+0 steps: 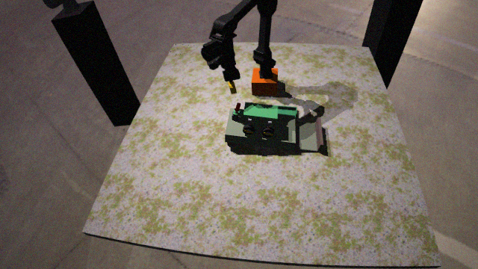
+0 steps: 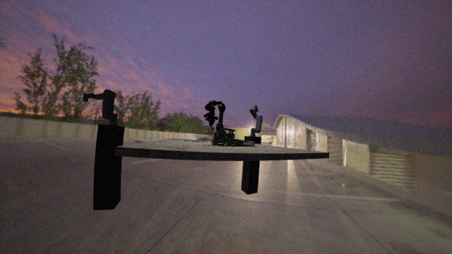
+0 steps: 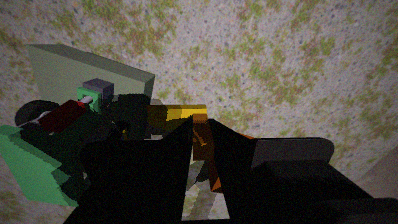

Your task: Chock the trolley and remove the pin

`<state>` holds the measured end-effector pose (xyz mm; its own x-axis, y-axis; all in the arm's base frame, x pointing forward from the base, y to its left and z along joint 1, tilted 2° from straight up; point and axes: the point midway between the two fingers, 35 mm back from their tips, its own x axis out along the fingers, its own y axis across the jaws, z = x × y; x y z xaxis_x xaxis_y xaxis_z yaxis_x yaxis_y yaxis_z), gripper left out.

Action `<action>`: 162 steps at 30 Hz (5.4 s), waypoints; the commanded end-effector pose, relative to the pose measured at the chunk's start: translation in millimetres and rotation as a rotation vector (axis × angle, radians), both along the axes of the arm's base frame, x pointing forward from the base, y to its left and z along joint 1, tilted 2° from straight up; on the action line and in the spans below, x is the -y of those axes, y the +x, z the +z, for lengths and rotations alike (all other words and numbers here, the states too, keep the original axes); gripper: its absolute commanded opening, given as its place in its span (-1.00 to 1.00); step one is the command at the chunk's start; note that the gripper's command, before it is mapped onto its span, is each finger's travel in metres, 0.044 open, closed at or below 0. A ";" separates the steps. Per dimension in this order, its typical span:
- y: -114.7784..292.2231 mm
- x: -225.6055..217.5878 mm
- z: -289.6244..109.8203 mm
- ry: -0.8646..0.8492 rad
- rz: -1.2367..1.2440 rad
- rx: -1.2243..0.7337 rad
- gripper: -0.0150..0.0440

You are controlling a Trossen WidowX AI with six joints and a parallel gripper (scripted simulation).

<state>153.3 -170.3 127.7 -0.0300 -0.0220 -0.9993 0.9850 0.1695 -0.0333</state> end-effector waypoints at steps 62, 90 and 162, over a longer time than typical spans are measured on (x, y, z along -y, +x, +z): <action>0.7 0.0 1.8 0.052 2.025 -0.033 -0.49; 0.8 0.2 1.7 0.077 2.810 -0.044 -0.49; 103.7 -241.6 -19.3 0.071 2.811 -0.016 -0.49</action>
<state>251.8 59.9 110.6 -0.0125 0.0041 -0.9999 -0.9877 0.1557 0.0129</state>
